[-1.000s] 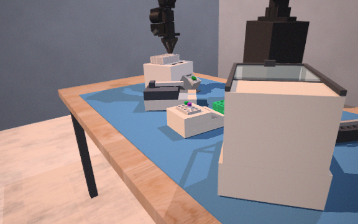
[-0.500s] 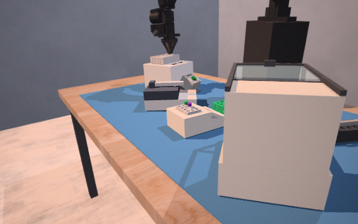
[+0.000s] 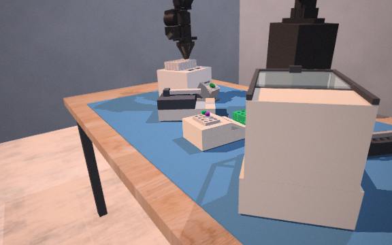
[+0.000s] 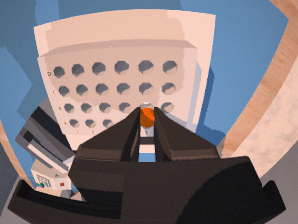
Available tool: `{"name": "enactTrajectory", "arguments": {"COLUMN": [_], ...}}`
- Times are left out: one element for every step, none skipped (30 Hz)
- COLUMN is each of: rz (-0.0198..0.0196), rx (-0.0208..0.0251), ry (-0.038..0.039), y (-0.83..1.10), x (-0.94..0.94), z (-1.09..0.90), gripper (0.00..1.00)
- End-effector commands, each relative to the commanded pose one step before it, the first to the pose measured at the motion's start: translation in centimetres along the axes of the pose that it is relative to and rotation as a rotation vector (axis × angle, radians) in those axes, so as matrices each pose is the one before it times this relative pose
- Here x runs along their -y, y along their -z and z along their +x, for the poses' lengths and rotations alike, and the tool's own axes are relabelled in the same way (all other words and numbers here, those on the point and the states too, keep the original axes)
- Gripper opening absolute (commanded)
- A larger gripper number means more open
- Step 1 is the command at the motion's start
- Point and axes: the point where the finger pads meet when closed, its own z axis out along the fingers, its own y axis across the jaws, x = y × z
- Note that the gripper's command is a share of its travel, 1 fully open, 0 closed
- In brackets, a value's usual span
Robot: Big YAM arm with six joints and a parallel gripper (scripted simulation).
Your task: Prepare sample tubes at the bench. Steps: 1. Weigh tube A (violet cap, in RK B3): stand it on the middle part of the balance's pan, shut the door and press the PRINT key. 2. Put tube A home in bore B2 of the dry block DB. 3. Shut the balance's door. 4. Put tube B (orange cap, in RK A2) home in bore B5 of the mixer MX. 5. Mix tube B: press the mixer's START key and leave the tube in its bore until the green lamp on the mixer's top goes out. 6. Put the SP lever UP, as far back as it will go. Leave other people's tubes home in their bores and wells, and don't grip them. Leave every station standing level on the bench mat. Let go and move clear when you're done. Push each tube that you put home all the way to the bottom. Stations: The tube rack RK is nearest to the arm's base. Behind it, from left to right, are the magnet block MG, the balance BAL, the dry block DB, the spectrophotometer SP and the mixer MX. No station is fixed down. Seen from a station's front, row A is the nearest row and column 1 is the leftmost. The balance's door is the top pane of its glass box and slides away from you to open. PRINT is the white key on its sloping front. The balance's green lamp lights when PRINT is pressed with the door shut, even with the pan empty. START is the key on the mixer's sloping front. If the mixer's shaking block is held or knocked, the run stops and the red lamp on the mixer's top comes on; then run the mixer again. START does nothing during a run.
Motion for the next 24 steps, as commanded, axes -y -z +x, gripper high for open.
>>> {"name": "enactTrajectory", "arguments": {"rz": [-0.0045,0.00001,-0.00001,-0.00001,-0.00002,0.00003,-0.00003,-0.00002,-0.00004,-0.00003,-0.00002,-0.00001,0.0,0.0,0.0,0.0,-0.00005,0.00001,0.0,0.0,-0.00001,-0.00001,0.00031,-0.00039], "rx": [0.03518,-0.00016,-0.00016,-0.00016,-0.00016,-0.00053,-0.00017,-0.00017,-0.00018,-0.00018,-0.00018,-0.00018,-0.00018,-0.00018,0.0,0.0,-0.00018,-0.00018,-0.00018,-0.00018,-0.00018,-0.00018,-0.00387,0.00377], "ry": [0.00795,-0.00021,-0.00005,0.00003,0.00001,-0.00034,0.00019,0.00017,0.00002,-0.00003,-0.00002,0.0,0.0,-0.00001,0.0,0.0,0.00039,-0.00023,-0.0002,-0.00004,0.00003,0.00002,-0.00002,-0.00006], "y": [0.074,0.0,0.0,0.0,0.0,-0.004,0.0,0.0,0.0,0.0,0.0,0.0,0.0,0.0,0.0,0.0,0.0,0.0,0.0,0.0,0.0,0.0,0.049,-0.052], "x": [-1.223,-0.004,-0.004,-0.004,-0.004,-0.008,-0.005,-0.004,-0.005,-0.005,-0.004,-0.004,-0.004,-0.004,0.0,0.0,-0.005,-0.004,-0.004,-0.004,-0.004,-0.004,0.004,-0.013], "z": [-2.142,0.002,0.002,0.002,0.002,0.003,0.002,0.002,0.002,0.002,0.002,0.002,0.002,0.002,0.0,0.0,0.002,0.002,0.002,0.002,0.002,0.002,0.091,-0.093], "gripper": [0.09,0.09,0.09,0.09,0.09,0.09,0.09,0.09,0.09,0.09,0.09,0.09,0.09,0.09,0.09,0.09,0.09,0.09,0.09,0.09,0.09,0.09,0.09,0.09]}}
